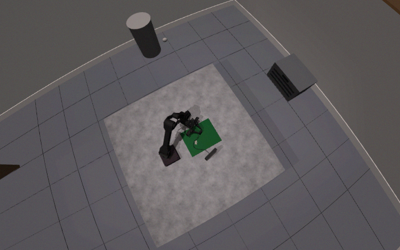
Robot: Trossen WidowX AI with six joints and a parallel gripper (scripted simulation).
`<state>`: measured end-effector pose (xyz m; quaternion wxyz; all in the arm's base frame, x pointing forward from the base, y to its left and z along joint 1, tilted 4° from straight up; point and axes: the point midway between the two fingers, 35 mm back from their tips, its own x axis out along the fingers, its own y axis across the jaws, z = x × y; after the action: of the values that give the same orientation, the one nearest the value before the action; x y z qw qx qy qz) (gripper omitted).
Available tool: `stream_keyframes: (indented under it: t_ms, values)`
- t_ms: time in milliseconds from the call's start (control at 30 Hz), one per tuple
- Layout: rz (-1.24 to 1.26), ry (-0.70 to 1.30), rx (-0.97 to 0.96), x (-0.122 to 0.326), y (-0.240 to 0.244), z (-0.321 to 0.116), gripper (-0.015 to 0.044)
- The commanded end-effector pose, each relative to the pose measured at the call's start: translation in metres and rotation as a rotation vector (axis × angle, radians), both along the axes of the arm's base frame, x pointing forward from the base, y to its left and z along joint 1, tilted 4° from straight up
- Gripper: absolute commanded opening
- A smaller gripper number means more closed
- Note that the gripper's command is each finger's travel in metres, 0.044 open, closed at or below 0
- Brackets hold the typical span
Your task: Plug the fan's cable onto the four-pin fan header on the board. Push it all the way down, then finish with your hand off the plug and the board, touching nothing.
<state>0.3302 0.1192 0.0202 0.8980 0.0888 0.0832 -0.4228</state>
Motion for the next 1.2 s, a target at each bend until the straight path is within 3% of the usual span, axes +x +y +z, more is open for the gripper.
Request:
stream_keyframes:
  t_ms: [0,1167]
  values:
    - [0.002,0.001,0.016,-0.004,0.007,0.003,0.0205]
    - [-0.055,0.01,0.053,-0.052,0.047,0.054,0.0205]
